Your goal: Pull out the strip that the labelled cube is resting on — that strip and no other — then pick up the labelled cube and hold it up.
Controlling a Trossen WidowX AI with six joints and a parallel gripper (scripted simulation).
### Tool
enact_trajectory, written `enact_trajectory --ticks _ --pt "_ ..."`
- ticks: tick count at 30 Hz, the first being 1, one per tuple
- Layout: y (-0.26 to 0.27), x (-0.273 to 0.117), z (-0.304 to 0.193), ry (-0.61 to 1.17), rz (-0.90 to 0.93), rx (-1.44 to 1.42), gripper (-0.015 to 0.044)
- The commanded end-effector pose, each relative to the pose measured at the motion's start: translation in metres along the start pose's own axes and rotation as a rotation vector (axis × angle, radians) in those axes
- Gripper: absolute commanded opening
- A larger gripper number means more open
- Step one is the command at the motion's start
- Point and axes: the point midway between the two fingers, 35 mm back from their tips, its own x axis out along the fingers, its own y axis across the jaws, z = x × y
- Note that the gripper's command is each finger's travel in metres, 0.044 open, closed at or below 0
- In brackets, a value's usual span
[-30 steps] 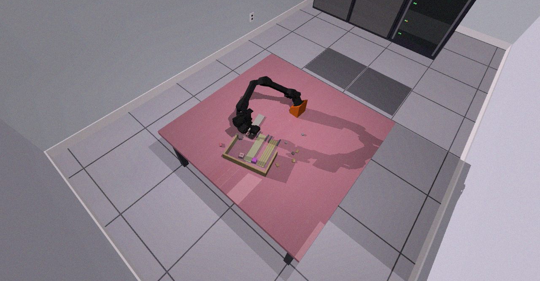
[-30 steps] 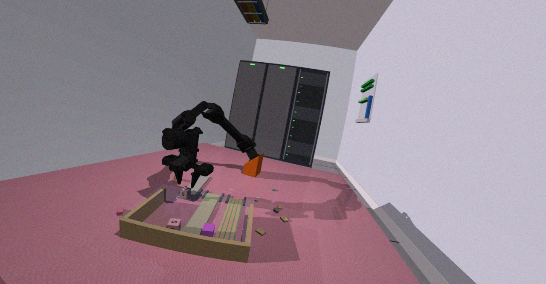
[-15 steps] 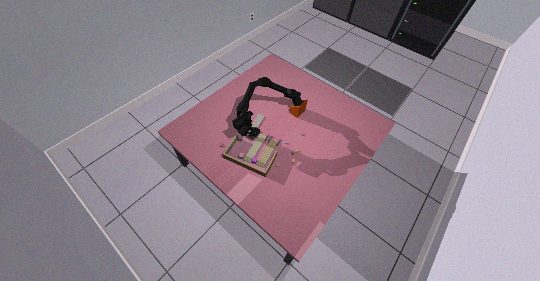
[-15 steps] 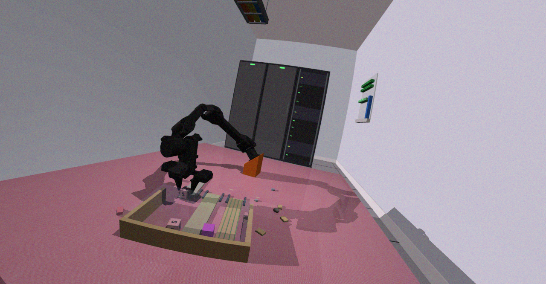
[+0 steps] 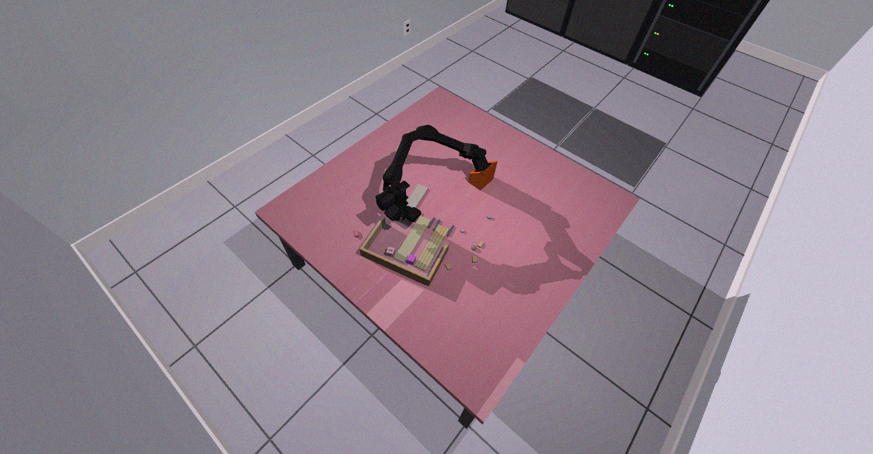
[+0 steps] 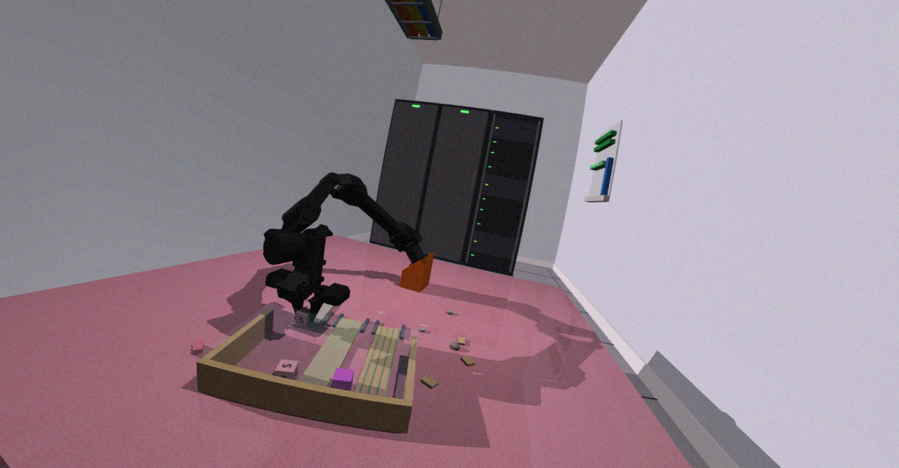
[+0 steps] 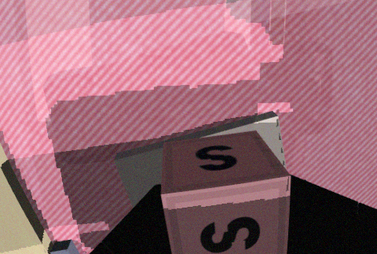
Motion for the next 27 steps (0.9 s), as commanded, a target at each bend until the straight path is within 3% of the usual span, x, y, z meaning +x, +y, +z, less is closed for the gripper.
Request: enact_trajectory --ticks 1,3,7,27 --pt "0.0 -0.001 0.0 -0.001 0.0 0.0 0.0112" --pt "0.0 -0.001 0.0 -0.001 0.0 0.0 0.0098" --pt "0.001 -0.002 -0.002 -0.001 0.0 0.0 0.0" --pt "0.025 -0.042 -0.056 0.0 0.0 -0.008 0.0"
